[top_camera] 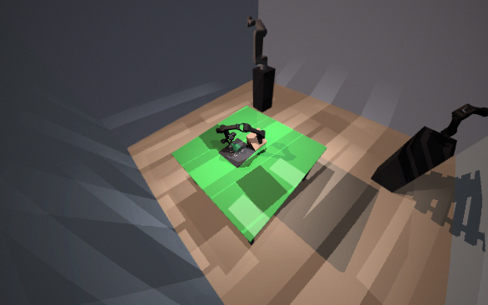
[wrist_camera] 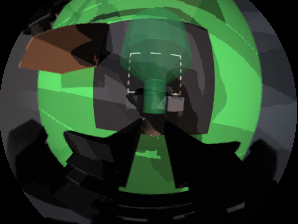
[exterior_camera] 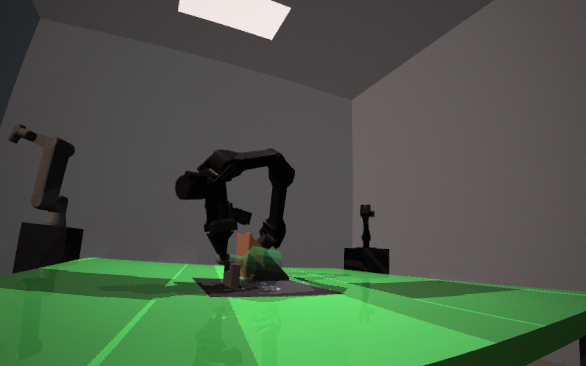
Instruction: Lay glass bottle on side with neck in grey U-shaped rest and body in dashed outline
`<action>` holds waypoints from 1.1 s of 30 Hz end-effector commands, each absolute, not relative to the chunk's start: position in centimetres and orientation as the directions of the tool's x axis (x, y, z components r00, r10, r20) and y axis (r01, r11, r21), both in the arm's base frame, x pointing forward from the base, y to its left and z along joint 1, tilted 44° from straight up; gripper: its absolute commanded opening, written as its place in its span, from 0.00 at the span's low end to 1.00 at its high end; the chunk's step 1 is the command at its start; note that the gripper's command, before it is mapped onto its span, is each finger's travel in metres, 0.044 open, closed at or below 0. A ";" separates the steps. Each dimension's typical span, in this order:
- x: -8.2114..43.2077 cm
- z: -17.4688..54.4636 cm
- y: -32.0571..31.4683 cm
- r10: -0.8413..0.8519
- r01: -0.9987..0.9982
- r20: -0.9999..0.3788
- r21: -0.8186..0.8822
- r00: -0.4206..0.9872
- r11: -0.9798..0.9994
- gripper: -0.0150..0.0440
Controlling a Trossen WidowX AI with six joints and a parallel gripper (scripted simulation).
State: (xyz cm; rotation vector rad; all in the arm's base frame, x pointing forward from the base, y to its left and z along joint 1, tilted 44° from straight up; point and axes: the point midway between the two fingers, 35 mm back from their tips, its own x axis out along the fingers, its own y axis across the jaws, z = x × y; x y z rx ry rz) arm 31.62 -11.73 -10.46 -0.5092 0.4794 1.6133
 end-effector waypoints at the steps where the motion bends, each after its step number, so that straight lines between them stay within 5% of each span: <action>1: 31.7 -10.7 -11.6 0.809 -0.995 -0.582 0.013 -0.085 -0.095 0.46; 33: 31.7 -11.1 -11.2 0.800 -0.994 -0.593 0.002 -0.090 -0.110 0.46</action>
